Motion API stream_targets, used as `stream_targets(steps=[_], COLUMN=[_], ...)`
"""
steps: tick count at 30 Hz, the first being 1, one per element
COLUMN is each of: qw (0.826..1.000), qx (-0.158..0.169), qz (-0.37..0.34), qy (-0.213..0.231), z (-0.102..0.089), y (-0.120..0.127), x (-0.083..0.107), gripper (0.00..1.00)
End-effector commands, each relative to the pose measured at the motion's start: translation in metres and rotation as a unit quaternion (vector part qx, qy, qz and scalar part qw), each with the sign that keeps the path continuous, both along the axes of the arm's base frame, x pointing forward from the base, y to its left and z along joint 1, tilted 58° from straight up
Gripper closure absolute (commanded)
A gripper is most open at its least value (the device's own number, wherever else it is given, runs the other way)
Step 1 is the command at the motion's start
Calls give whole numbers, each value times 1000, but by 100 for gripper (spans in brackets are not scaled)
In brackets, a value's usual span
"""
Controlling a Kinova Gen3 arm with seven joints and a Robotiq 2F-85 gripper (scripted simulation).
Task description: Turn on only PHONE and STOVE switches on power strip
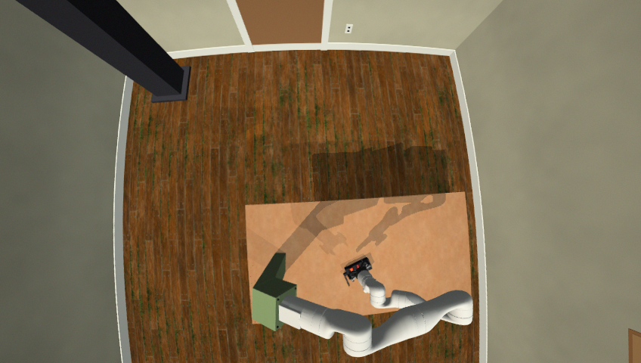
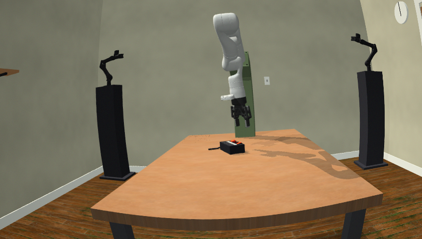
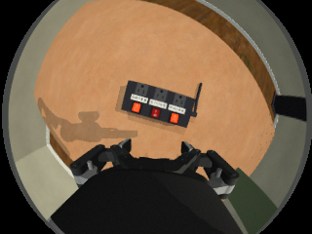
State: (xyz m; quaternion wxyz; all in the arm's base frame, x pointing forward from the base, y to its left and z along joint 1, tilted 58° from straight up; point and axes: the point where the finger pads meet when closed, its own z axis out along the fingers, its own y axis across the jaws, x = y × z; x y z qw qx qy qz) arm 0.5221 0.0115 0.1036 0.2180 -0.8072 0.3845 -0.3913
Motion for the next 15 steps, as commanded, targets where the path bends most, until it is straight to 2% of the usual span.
stream_targets(steps=[1, 5, 6, 12, 13, 15], qw=[1000, 1000, 1000, 1000, 999, 999], qx=[-4, -4, -16, -16, -29, -29], qz=[2, 2, -1, -1, -4, -4], qy=[1, 1, -7, -7, -15, -15], z=[-3, -3, -3, -3, -2, -2], y=[2, 2, -1, -1, -4, -4], x=[-1, -1, 1, 1, 2, 2], gripper=[0, 0, 0, 0, 0, 0])
